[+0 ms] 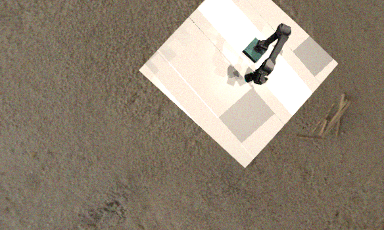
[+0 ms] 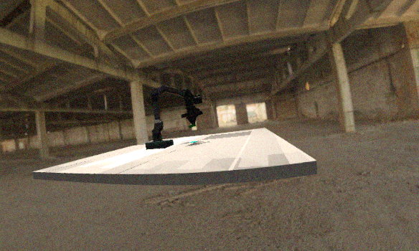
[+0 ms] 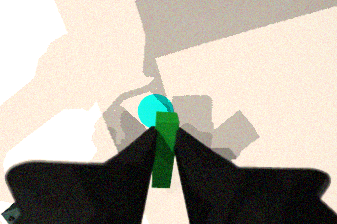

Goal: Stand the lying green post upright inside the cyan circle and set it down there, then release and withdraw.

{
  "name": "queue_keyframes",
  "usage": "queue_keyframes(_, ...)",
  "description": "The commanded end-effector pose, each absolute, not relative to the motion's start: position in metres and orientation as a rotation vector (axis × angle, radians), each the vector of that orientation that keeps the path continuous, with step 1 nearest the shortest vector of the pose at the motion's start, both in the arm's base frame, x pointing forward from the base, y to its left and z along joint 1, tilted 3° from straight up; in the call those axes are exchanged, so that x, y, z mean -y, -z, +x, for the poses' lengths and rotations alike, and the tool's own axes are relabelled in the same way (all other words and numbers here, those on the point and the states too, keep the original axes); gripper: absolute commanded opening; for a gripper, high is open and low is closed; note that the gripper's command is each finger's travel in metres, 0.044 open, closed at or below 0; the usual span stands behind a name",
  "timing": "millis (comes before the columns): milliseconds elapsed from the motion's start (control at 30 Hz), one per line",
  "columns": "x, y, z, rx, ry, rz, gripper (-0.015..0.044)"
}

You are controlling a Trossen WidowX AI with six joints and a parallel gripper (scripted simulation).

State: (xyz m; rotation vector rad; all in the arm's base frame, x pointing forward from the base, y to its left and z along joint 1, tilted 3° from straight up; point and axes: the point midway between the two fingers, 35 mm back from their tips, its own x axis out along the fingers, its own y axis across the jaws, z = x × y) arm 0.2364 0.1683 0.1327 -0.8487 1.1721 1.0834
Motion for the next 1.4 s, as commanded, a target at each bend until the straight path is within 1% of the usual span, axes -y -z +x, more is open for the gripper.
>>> queue_keyframes(0,-0.17,-0.13,0.239,-1.159,-1.082,-0.815,0.0023)
queue_keyframes(1367,-0.181,-0.113,0.266,-0.975,-1.092,-0.537,0.0023)
